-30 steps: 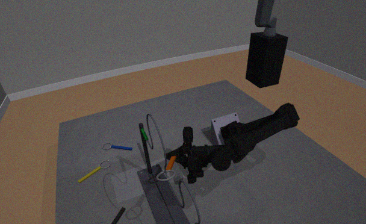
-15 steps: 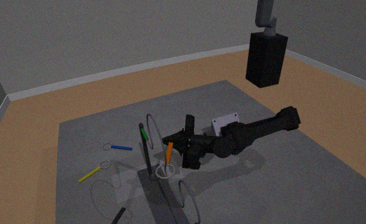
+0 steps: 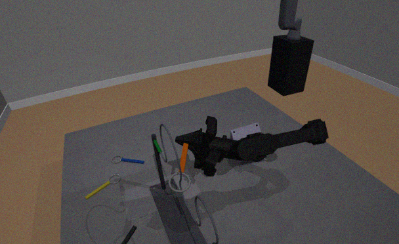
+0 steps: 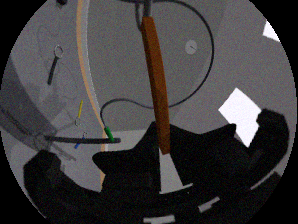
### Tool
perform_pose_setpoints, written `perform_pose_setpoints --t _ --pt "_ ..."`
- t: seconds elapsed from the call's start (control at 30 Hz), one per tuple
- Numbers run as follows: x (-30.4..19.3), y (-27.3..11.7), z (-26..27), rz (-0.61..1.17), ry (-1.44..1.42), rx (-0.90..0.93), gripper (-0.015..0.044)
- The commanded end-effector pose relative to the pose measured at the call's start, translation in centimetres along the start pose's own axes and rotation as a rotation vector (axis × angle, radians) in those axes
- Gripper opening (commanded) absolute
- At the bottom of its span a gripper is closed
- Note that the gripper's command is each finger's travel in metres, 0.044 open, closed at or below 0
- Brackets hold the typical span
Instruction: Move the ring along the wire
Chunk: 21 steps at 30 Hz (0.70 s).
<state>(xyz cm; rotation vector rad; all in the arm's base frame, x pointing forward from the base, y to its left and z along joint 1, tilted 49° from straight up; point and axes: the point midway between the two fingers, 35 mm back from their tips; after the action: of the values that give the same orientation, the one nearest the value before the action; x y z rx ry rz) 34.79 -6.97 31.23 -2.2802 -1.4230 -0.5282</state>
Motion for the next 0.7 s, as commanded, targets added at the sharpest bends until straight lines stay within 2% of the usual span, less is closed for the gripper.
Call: perform_pose_setpoints --t 0.0,0.67 --pt "0.2 0.1 -1.4 -0.013 -0.055 -0.036 -0.0150" --pt "0.7 0.2 -3.9 -0.019 -0.115 -0.069 -0.0150"
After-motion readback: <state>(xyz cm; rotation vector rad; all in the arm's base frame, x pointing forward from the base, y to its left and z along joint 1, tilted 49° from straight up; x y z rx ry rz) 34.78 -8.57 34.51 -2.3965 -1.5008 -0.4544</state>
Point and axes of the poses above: the point midway between the two fingers, 35 mm back from their tips, its own y axis out along the fingers, its own z axis across the jaws, x = y × z
